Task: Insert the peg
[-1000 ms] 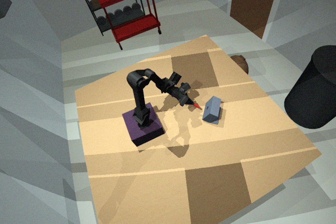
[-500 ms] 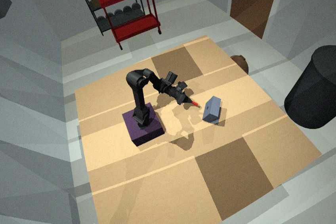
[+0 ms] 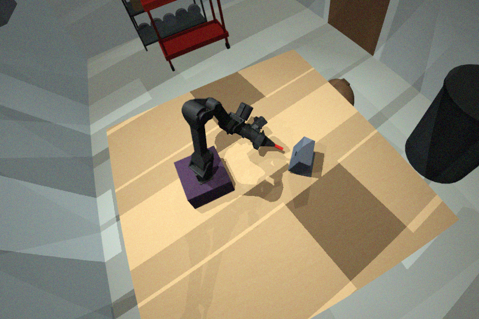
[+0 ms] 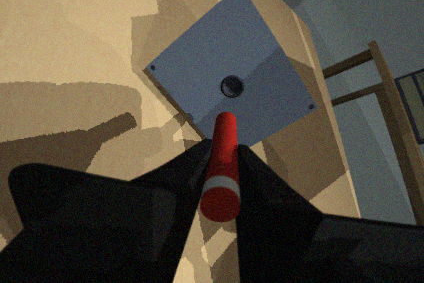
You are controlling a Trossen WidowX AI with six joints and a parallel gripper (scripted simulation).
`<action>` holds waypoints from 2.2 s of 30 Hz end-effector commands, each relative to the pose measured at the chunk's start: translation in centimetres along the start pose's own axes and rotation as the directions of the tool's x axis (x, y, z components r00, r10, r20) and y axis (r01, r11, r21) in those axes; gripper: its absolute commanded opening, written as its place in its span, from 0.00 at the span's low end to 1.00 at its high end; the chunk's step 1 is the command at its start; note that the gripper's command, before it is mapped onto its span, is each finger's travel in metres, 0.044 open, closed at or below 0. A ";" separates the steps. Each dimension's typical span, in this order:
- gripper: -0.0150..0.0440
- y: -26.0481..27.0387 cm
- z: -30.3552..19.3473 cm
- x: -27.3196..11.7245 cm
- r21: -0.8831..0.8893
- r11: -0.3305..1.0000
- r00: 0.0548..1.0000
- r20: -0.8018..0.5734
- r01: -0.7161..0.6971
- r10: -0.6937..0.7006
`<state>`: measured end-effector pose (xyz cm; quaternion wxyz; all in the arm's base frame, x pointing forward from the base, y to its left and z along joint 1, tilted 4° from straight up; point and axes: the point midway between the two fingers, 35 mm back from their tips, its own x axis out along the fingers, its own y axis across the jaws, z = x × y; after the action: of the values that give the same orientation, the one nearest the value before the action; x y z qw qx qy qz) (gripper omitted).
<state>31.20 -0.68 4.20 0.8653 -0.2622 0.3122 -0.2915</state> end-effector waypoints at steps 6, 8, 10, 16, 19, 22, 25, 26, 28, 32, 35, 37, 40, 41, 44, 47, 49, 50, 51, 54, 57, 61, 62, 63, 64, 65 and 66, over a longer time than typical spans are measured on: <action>0.25 0.1 0.0 0.7 -0.006 1.000 1.000 0.011 0.001 -0.001; 0.25 0.1 0.1 0.9 -0.006 1.000 1.000 0.014 0.001 -0.001; 0.25 0.1 0.1 1.1 -0.006 1.000 1.000 0.017 0.002 -0.002; 0.25 0.2 0.2 1.5 -0.005 1.000 1.000 0.025 0.005 -0.005; 0.25 0.1 0.2 1.7 -0.005 1.000 1.000 0.030 0.007 -0.006; 0.25 0.1 0.2 1.9 -0.005 1.000 0.999 0.034 0.008 -0.008; 0.25 0.1 0.3 2.2 -0.005 1.000 0.999 0.039 0.010 -0.010; 0.25 0.1 0.3 2.2 -0.005 1.000 0.999 0.041 0.011 -0.011; 0.25 0.1 0.3 2.4 -0.005 1.000 0.999 0.044 0.013 -0.012; 0.25 0.1 0.3 2.5 -0.005 1.000 0.999 0.047 0.014 -0.014; 0.25 0.1 0.3 2.7 -0.005 1.000 0.999 0.050 0.016 -0.016; 0.25 0.0 0.3 2.8 -0.004 1.000 0.998 0.053 0.017 -0.017; 0.25 0.0 0.3 3.0 -0.002 1.000 0.998 0.058 0.019 -0.019; 0.25 0.0 0.3 3.0 -0.001 1.000 0.998 0.060 0.020 -0.020; 0.25 -0.1 0.3 3.2 0.001 1.000 0.998 0.064 0.023 -0.023; 0.25 -0.1 0.3 3.4 0.001 1.000 0.998 0.065 0.023 -0.023; 0.25 -0.1 0.3 3.6 0.003 1.000 0.998 0.066 0.023 -0.024; 0.25 -0.1 0.4 3.7 0.003 1.000 0.998 0.067 0.024 -0.024; 0.25 -0.1 0.4 3.8 0.004 1.000 0.997 0.067 0.024 -0.024; 0.25 -0.1 0.4 4.3 0.005 1.000 0.997 0.068 0.025 -0.025; 0.25 -0.1 0.4 4.7 0.005 1.000 0.997 0.069 0.025 -0.025; 0.25 -0.2 0.4 5.3 0.006 1.000 0.997 0.070 0.026 -0.026; 0.25 -0.2 0.4 5.4 0.006 1.000 0.997 0.070 0.026 -0.026; 0.25 -0.2 0.4 5.5 0.006 1.000 0.997 0.070 0.026 -0.026; 0.25 -0.2 0.4 5.7 0.006 1.000 0.997 0.070 0.026 -0.026; 0.25 -0.2 0.5 5.8 0.006 1.000 0.997 0.070 0.026 -0.026; 0.25 -0.2 0.5 5.8 0.006 1.000 0.997 0.070 0.026 -0.026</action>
<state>34.56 -4.41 2.30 0.8707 -0.2746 0.2812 -0.2957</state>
